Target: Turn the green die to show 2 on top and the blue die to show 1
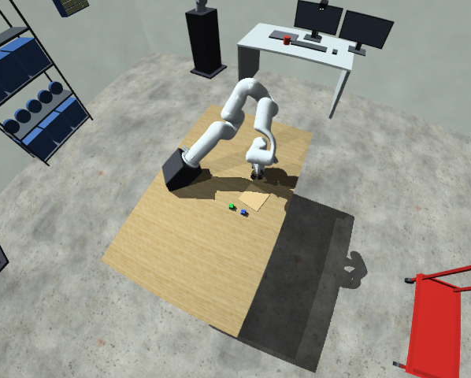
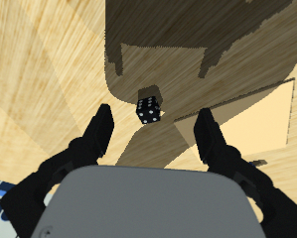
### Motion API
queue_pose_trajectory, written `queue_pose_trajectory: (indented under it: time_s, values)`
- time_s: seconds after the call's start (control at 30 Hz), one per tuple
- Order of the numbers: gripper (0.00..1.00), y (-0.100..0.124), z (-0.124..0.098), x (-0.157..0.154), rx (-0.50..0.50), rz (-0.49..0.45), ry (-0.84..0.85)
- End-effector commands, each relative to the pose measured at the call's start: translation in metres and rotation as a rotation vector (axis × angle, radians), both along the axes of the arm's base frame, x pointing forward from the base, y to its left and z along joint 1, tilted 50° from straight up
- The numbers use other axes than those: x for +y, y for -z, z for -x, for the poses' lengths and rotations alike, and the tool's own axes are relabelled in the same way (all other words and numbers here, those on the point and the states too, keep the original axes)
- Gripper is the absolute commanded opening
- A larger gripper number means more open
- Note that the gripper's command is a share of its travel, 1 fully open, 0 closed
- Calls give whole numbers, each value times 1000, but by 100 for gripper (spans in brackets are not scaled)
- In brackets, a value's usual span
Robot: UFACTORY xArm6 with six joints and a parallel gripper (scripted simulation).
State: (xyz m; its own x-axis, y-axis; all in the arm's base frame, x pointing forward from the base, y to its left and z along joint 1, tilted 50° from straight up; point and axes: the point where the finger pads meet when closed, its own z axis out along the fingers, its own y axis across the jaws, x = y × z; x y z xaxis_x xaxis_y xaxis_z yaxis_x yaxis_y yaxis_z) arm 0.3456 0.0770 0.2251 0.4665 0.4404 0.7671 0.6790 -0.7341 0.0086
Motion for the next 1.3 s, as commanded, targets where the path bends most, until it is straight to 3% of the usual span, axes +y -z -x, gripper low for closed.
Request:
queue_pose_trajectory:
  time_s: [0.0, 0.27, 0.6, 1.0, 1.23, 1.27]
  values:
    - [100, -8, 6, -7, -2, 1, 0]
    - [100, -48, 42, -38, -2, 1, 0]
    - [100, -66, 58, -53, -2, 1, 0]
    - [100, -64, 56, -58, 7, -5, 10]
    - [100, -29, 40, -118, 102, -77, 117]
    - [100, -16, 38, -136, 130, -102, 150]
